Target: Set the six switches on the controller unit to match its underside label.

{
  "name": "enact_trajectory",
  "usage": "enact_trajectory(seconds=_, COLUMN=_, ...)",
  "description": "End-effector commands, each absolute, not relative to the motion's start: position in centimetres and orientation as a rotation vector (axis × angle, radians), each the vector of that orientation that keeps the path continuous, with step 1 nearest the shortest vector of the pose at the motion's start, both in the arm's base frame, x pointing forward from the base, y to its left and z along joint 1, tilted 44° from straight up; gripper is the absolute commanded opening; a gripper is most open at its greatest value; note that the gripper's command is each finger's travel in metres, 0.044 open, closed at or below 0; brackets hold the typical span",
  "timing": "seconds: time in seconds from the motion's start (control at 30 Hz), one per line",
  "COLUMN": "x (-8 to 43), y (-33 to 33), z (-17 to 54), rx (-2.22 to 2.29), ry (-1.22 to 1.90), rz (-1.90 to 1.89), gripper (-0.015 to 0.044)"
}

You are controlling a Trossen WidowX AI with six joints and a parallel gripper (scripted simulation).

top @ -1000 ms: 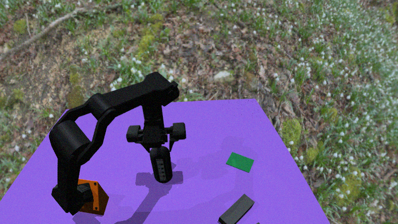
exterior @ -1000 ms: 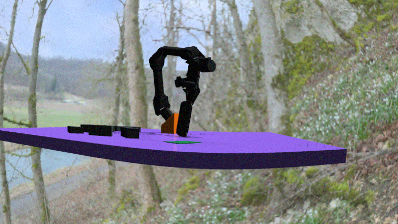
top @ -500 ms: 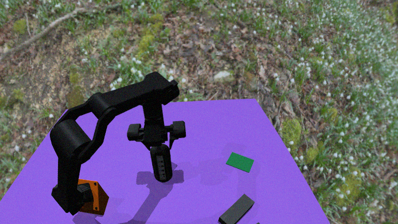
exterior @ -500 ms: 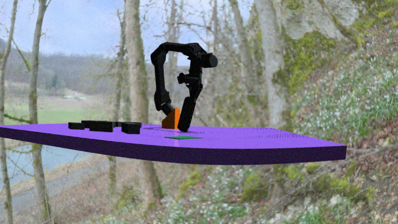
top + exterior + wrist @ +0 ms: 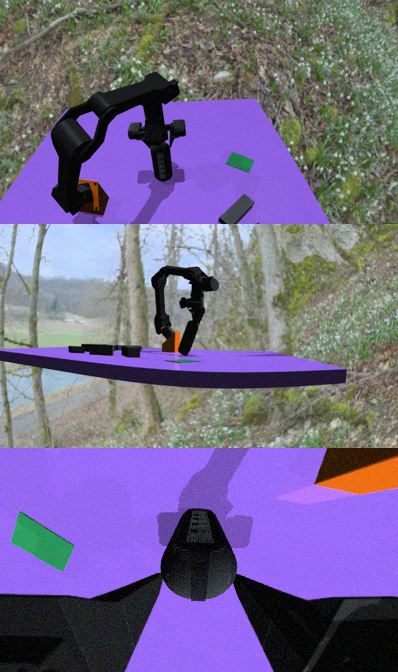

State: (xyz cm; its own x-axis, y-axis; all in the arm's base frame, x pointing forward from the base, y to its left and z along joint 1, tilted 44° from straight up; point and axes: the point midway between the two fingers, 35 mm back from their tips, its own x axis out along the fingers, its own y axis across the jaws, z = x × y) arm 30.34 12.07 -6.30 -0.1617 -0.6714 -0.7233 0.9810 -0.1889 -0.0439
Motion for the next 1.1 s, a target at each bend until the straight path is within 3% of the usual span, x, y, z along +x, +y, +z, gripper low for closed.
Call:
enact_trajectory(seconds=0.0, x=30.2, y=12.1, z=-7.0, rx=0.683, ry=0.636, rz=-1.676, gripper=0.0336)
enact_trajectory(seconds=1.07, x=30.3, y=13.1, z=-9.2, rx=0.693, ry=0.644, rz=-1.673, gripper=0.0337)
